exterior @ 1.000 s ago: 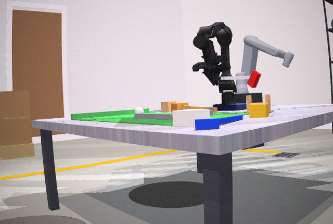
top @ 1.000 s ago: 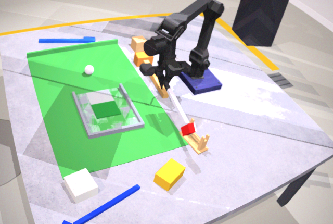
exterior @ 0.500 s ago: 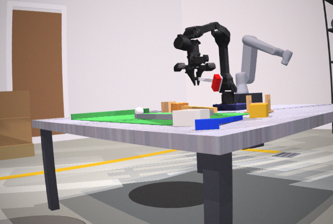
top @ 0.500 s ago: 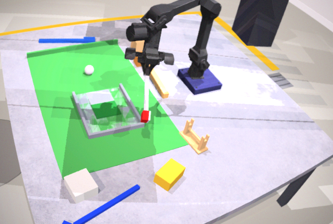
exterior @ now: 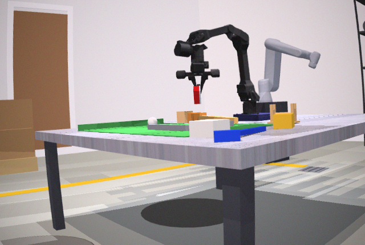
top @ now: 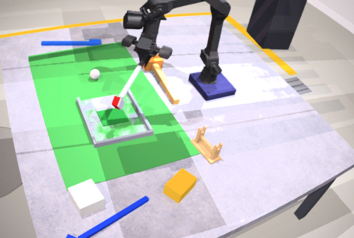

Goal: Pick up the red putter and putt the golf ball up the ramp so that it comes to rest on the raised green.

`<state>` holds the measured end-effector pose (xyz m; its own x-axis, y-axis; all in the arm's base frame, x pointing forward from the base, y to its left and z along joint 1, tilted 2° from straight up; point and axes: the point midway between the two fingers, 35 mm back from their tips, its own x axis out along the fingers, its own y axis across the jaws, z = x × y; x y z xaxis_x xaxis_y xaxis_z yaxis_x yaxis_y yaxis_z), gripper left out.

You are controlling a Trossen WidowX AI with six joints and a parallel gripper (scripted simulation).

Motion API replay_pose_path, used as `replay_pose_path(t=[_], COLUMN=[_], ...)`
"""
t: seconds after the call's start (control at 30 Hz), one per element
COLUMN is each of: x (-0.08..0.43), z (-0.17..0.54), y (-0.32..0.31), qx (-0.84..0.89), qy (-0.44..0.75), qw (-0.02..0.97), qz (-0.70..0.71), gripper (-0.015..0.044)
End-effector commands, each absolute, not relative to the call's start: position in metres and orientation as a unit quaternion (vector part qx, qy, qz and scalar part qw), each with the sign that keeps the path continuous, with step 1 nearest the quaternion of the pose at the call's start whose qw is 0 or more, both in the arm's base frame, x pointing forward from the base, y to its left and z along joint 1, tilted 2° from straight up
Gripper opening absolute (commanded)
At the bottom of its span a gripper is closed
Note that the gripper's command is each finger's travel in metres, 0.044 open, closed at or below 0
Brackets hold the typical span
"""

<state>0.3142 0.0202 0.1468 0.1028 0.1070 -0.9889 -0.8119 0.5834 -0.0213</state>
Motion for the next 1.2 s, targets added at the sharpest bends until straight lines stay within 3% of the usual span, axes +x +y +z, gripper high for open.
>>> replay_pose_path(t=[0.0, 1.17], x=[0.319, 0.272], z=[0.149, 0.150], y=[-0.005, -0.194], qx=[-0.279, -0.047], qy=[0.595, 0.697], qw=[0.690, 0.714], qz=[0.304, 0.045], gripper=[0.0000, 0.0000])
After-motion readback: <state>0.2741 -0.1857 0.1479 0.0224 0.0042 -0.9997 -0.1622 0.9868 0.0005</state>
